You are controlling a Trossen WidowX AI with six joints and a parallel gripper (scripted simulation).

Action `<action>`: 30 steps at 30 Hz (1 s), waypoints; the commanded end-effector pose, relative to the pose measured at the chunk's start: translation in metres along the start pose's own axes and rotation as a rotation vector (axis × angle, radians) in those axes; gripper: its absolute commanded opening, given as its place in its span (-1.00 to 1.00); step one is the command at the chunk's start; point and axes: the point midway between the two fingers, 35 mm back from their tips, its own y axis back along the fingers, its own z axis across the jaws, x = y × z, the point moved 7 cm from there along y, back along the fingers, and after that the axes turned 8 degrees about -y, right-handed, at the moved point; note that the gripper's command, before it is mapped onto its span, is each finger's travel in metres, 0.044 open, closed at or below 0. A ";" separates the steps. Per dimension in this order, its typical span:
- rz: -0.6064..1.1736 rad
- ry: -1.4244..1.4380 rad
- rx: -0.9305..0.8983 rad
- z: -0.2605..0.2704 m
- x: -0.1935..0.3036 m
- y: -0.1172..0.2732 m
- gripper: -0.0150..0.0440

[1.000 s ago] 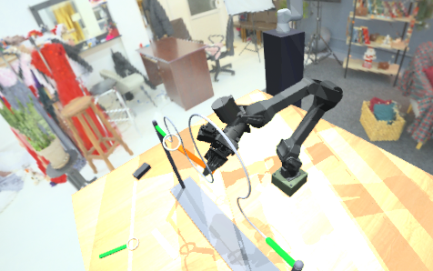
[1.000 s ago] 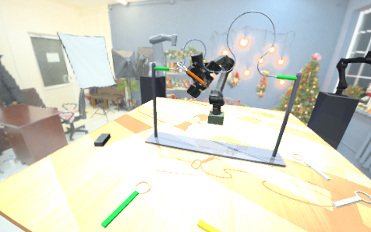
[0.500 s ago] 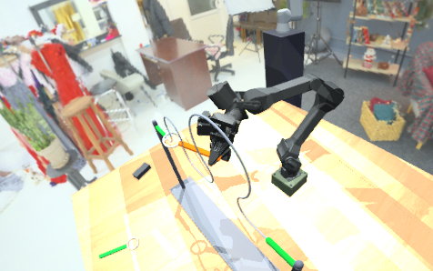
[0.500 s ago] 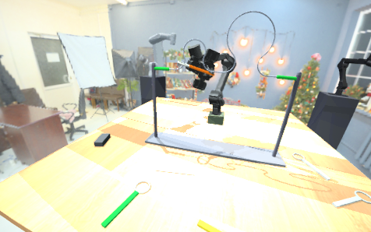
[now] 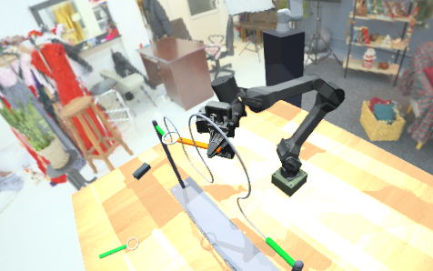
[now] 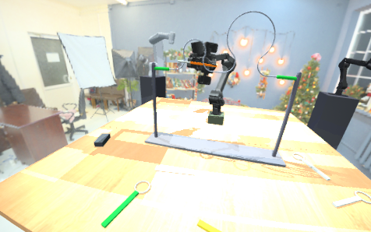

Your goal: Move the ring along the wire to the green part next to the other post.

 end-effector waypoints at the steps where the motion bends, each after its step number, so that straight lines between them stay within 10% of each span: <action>1: 0.010 -0.044 -0.033 0.010 0.002 0.001 -1.00; 30: 0.021 -0.176 -0.100 0.045 -0.001 0.006 -1.00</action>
